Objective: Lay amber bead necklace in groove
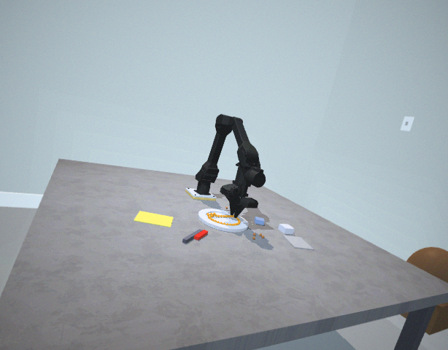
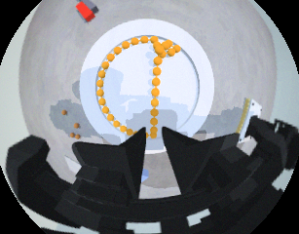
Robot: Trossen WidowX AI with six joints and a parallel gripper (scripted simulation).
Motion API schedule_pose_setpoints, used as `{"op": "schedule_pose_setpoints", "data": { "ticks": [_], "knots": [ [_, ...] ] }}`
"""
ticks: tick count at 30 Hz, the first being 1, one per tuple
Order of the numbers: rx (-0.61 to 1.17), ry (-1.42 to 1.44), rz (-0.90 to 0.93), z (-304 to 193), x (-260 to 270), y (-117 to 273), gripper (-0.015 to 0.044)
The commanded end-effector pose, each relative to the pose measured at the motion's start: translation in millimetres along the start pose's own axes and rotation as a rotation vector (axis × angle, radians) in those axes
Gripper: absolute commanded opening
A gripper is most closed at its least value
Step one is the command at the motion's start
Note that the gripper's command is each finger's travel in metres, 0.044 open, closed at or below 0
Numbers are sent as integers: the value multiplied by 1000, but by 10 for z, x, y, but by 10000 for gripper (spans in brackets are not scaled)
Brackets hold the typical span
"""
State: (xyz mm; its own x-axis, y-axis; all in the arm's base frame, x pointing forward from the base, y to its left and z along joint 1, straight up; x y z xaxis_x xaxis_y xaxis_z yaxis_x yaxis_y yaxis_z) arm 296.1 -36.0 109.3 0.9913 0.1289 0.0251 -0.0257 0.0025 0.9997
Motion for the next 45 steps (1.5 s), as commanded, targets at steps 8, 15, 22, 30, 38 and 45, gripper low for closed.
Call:
{"op": "schedule_pose_setpoints", "data": {
  "ticks": [8, 15, 22, 30, 38, 45],
  "knots": [
    [0, 0, 1, 0, 0, 5, 0],
    [0, 0, 1, 0, 0, 5, 0],
    [0, 0, 1, 0, 0, 5, 0],
    [0, 0, 1, 0, 0, 5, 0],
    [0, 0, 1, 0, 0, 5, 0],
    [-1, -3, 0, 2, 2, 56, 0]
  ]
}}
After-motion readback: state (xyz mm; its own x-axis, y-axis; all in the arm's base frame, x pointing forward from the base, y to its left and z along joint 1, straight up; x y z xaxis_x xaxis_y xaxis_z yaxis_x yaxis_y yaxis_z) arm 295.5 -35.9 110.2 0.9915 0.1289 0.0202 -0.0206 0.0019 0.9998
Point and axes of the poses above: the point midway between the two fingers, 35 mm back from their tips, its own y axis back along the fingers, its own x axis across the jaws, z = x × y, the point moved 7 cm from there along y, back along the fingers, and after that the axes turned 11 degrees about y, right-handed, at the moved point
